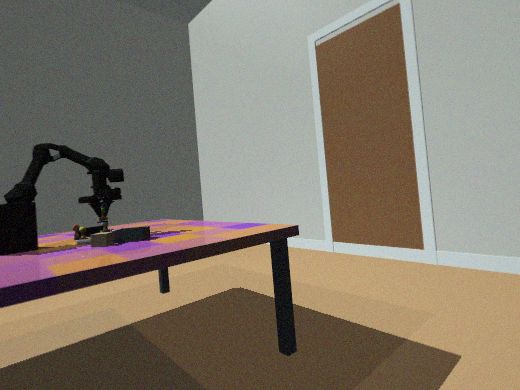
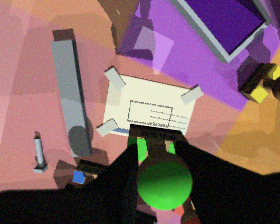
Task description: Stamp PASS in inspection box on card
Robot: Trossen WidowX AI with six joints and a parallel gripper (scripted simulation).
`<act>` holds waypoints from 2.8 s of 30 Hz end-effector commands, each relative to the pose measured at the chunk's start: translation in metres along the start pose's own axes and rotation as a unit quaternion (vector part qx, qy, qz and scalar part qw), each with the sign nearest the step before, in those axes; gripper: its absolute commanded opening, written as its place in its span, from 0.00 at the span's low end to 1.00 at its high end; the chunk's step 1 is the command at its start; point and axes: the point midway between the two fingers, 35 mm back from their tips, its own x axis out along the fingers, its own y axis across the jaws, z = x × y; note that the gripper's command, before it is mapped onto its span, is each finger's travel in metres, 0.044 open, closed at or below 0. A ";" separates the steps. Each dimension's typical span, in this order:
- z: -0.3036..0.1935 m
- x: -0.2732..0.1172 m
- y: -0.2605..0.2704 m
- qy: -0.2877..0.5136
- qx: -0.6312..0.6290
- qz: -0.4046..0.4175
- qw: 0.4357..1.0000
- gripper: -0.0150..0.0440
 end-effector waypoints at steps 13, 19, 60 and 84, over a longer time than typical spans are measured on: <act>-0.001 0.012 -0.001 0.002 0.005 -0.002 1.000 0.25; 0.000 0.016 -0.001 0.002 0.005 -0.002 1.000 0.25; -0.001 0.044 -0.002 0.001 0.007 -0.002 1.000 0.25; -0.002 0.059 -0.002 0.002 0.008 -0.002 1.000 0.25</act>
